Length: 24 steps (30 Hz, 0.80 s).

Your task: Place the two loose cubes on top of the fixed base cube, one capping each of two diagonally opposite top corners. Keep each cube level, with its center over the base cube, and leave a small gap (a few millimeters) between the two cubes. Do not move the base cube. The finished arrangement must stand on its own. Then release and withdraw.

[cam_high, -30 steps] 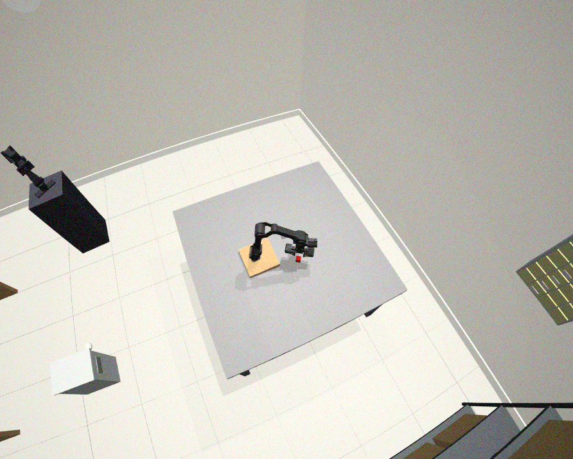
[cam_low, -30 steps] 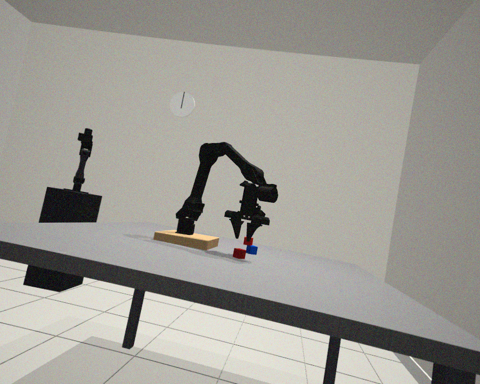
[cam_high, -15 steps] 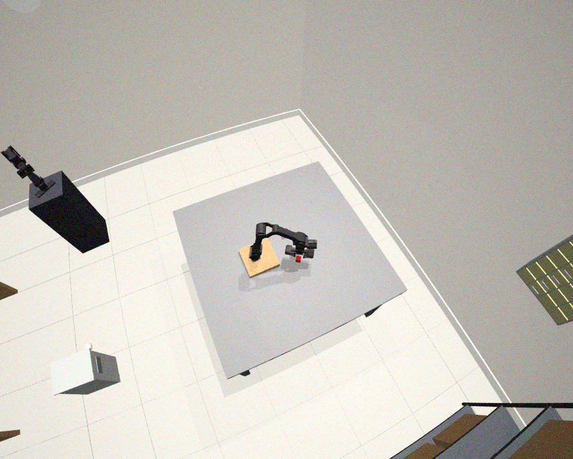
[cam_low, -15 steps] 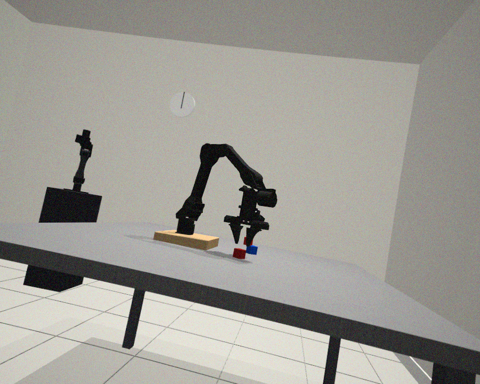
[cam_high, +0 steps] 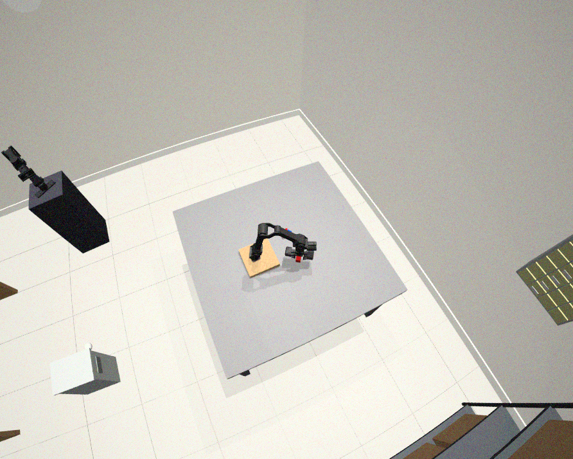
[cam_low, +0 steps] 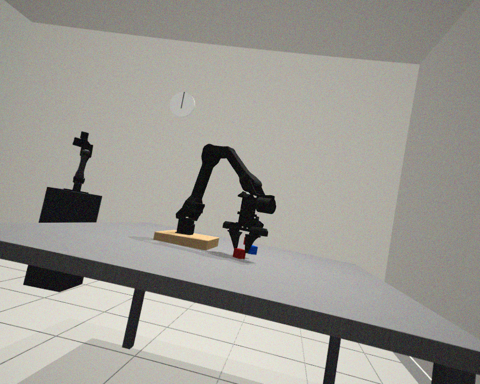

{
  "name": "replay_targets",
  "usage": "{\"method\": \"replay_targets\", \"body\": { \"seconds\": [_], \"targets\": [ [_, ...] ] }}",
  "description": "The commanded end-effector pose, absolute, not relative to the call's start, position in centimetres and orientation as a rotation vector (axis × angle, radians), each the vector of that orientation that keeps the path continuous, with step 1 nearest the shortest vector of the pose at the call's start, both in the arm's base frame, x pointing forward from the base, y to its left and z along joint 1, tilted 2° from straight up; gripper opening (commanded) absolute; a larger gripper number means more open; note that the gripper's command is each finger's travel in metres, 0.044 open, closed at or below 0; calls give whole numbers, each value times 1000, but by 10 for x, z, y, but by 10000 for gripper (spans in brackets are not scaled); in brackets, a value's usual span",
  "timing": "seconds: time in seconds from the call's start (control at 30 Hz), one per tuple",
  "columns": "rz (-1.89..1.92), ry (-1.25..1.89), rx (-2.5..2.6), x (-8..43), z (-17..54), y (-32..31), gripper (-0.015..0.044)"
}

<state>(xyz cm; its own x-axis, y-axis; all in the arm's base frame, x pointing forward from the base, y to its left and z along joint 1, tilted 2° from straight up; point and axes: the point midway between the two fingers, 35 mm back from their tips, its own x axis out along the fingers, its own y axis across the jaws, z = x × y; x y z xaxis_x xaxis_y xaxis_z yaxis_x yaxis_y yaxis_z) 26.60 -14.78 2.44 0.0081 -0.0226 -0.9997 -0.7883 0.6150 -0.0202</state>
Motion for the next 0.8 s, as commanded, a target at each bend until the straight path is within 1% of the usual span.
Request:
{"method": "replay_targets", "body": {
  "seconds": [0.0,0.03,0.23,0.4,0.77],
  "targets": [
    [702,1465,-723,263,15,-147,265],
    [702,1465,-723,263,15,-147,265],
    [702,1465,-723,263,15,-147,108],
    [702,1465,-723,263,17,-147,105],
    [702,1465,-723,268,50,-149,105]
  ]
}}
